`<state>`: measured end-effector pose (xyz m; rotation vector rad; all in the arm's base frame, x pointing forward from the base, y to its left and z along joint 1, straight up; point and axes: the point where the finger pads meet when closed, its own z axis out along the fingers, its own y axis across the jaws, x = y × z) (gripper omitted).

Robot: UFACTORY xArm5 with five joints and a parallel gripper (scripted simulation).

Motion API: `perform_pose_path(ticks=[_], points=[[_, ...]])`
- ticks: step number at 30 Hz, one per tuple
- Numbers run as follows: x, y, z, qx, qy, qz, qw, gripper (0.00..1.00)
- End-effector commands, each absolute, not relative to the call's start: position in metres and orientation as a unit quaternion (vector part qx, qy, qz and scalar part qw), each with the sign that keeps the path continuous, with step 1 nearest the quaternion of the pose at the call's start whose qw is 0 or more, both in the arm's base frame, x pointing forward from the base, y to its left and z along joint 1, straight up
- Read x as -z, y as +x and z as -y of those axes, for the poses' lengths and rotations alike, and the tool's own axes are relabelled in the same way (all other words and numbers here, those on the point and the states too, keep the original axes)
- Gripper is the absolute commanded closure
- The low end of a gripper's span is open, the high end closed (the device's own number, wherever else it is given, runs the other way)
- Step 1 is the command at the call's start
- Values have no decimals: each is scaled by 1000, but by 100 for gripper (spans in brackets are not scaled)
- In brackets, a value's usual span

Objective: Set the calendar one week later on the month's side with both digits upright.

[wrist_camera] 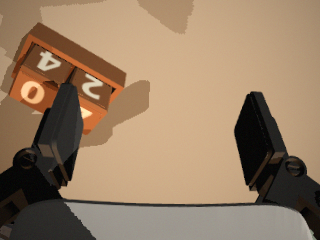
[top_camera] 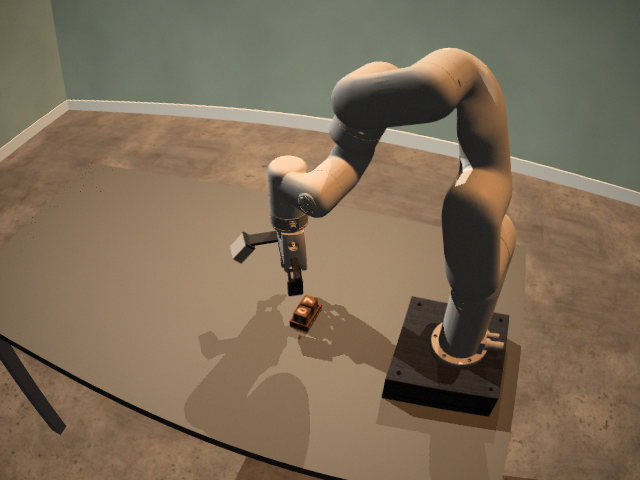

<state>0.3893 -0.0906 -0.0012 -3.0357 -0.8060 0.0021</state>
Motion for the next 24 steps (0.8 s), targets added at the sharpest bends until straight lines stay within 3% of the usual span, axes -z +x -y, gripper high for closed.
perform_pose_path(ticks=[1, 24], points=[[0, 391, 91, 1, -967, 257, 0, 0], [0, 386, 92, 1, -981, 195, 0, 0]])
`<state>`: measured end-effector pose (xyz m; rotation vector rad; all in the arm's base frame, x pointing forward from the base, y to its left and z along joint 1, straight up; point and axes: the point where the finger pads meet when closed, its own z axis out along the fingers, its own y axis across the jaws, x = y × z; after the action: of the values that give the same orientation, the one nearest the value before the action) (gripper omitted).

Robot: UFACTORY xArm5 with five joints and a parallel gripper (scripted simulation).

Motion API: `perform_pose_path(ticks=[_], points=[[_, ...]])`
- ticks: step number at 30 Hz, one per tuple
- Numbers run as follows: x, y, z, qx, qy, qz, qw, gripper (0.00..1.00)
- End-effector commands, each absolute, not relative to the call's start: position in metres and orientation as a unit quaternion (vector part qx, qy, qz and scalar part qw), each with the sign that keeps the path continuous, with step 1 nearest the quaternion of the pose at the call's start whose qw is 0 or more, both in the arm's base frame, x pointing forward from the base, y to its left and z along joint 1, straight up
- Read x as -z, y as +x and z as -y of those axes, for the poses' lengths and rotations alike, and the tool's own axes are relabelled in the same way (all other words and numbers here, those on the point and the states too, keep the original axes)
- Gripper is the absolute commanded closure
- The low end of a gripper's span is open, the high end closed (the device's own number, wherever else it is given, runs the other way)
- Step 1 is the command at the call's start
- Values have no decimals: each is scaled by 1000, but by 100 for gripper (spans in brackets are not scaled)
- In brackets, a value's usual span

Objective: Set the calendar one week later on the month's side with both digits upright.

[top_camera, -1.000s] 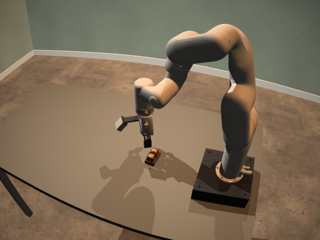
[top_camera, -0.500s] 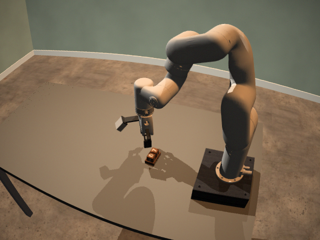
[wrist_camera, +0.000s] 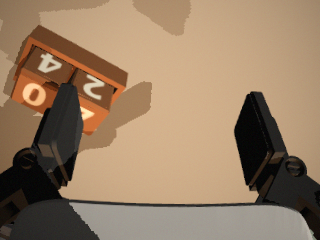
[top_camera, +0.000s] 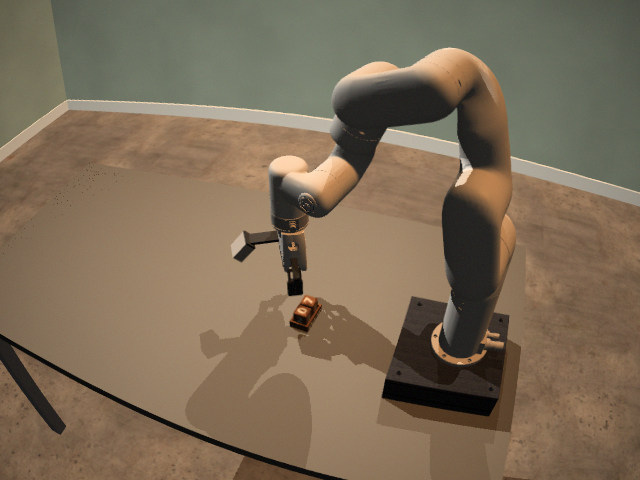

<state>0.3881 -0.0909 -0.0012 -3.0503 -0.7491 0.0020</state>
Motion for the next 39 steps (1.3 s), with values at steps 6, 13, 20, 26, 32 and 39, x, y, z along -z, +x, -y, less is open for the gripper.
perform_pose_path(ticks=[6, 13, 20, 26, 32, 39], points=[[0, 372, 93, 1, -992, 128, 0, 0], [0, 370, 94, 1, -995, 103, 0, 0], [0, 355, 96, 1, -1000, -2, 0, 0], [0, 351, 96, 1, -1000, -28, 0, 0], [0, 345, 97, 1, -994, -106, 0, 0], [0, 333, 99, 1, -991, -137, 0, 0]])
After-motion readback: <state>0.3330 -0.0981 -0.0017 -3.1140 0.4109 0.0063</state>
